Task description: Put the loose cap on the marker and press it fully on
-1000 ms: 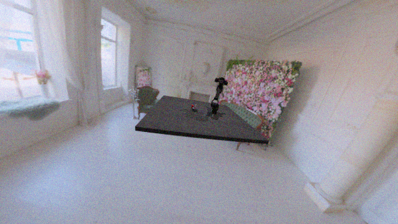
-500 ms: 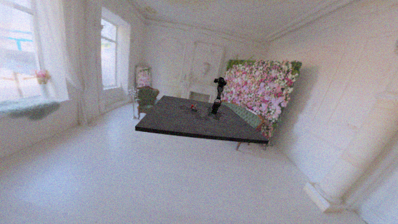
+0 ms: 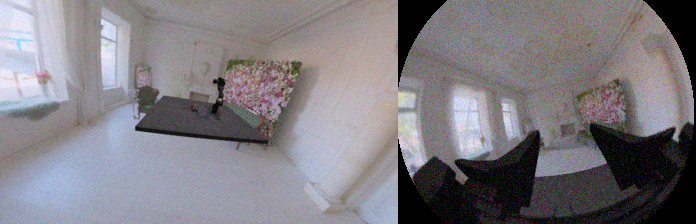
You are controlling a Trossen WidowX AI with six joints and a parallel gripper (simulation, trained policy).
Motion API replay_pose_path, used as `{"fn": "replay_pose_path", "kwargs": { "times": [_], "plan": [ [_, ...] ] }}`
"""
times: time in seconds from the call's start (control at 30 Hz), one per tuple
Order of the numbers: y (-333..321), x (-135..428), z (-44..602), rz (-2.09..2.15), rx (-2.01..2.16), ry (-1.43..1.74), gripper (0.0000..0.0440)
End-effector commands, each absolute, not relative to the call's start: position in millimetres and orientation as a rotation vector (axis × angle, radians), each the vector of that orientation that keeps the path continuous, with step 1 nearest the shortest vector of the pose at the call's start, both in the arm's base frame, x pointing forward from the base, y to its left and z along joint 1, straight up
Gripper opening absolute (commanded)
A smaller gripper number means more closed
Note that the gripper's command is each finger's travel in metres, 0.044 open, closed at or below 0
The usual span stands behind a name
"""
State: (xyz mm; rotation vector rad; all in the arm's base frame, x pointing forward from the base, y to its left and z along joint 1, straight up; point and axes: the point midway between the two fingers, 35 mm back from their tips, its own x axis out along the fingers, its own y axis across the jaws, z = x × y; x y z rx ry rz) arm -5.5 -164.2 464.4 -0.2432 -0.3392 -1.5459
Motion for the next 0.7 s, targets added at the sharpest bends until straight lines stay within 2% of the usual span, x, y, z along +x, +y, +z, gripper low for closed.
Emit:
{"fn": "replay_pose_path", "kwargs": {
  "times": [0.0, 0.67],
  "plan": [
    [-172, -2, 459, -1.53, -0.211, -0.298, 0.0317],
    [-201, 19, 429, -1.428, -0.058, -0.1, 0.0317]
  ]
}}
